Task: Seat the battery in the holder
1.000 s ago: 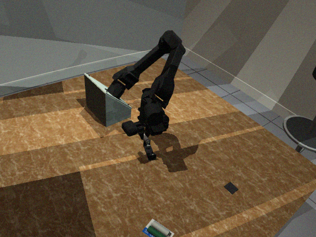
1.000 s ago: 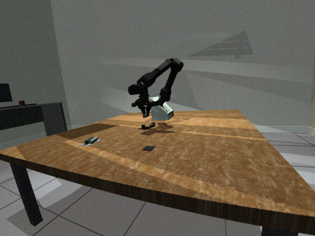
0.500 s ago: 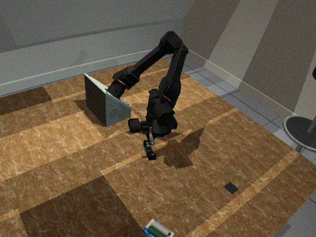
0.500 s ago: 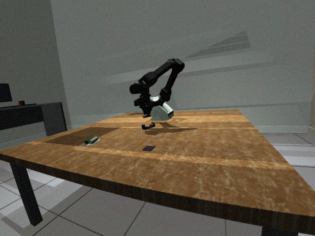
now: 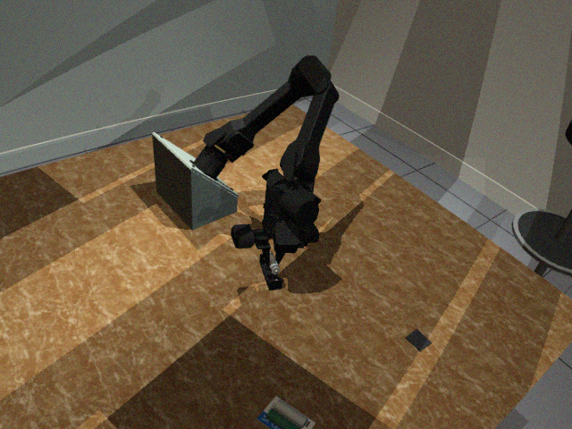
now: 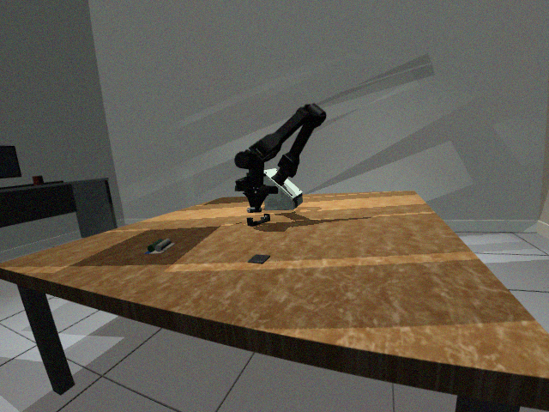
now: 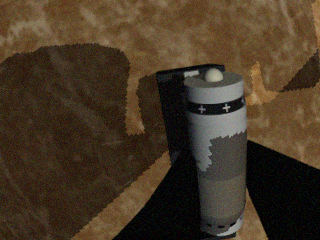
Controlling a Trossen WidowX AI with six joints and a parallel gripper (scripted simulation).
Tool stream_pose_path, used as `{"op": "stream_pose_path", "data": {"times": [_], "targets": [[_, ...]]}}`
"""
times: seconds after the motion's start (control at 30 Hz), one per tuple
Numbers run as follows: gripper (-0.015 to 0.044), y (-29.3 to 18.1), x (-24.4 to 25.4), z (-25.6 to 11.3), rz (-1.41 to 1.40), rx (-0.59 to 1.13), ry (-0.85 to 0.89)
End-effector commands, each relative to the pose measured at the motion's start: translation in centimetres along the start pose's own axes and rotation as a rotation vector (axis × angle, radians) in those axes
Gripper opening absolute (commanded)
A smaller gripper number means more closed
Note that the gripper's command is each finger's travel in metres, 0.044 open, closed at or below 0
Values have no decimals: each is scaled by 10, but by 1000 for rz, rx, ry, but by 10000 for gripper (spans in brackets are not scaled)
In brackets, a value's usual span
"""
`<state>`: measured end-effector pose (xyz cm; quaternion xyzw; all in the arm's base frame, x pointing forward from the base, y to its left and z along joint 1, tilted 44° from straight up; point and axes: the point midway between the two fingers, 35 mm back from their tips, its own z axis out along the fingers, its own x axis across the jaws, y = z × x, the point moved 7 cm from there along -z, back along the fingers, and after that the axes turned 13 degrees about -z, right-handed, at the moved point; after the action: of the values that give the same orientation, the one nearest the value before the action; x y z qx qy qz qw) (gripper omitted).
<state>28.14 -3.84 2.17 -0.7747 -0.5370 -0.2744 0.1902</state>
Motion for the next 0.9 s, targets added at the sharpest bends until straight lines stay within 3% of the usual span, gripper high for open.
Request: {"op": "stream_pose_path", "data": {"times": [0.0,0.87], "targets": [[60,-4,3,5,1,-52,-14],[60,-20,8,22,4,-198,-66]]}}
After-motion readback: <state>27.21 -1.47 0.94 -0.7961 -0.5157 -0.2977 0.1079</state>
